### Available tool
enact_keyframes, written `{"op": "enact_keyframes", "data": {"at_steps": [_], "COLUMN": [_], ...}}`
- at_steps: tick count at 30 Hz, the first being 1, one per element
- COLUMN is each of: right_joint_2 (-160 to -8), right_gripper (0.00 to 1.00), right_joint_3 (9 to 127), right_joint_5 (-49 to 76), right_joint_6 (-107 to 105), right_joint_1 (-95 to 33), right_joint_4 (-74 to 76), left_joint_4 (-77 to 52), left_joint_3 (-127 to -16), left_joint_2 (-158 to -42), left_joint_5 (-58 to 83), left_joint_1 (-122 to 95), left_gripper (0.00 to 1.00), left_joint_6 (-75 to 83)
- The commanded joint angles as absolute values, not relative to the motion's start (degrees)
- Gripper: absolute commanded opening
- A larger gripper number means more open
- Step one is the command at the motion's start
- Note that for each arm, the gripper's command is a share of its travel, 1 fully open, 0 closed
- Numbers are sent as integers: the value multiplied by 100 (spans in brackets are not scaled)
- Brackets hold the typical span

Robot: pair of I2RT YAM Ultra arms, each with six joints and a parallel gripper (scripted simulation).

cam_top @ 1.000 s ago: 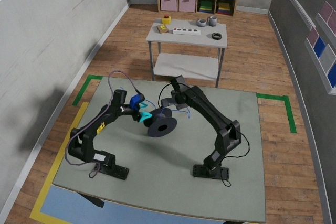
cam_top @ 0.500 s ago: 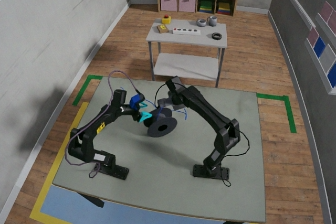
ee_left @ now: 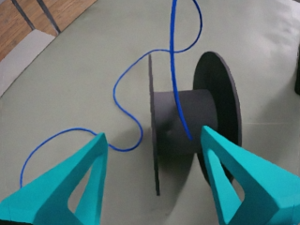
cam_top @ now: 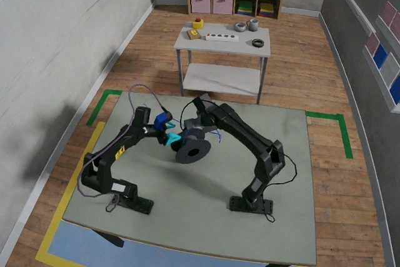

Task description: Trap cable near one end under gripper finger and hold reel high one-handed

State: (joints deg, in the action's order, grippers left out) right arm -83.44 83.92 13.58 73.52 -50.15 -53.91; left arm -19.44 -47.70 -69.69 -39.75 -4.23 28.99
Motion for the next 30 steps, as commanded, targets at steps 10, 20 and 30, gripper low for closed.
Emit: {"op": "enact_keyframes", "data": {"at_steps": [10, 20, 30], "right_joint_2": [-8295, -8160, -8101], "right_gripper": [0, 0, 0], "right_joint_3": [7995, 7960, 7892], "right_joint_5": [1363, 1372, 1385], "right_joint_6": [7281, 7279, 7276], "right_joint_1": [-4970, -4992, -5021], "right_joint_4": [-4887, -4806, -4809], "left_joint_4": [-1933, -1967, -2009], "left_joint_3": [-4722, -4839, -4976], "left_joint_2": [-6817, -6890, -6980], "left_joint_5": [-4048, -4046, -4049], "left_joint_1": [-482, -451, -417], "left_gripper": [75, 75, 75], "left_joint_6": [2876, 2871, 2890]}}
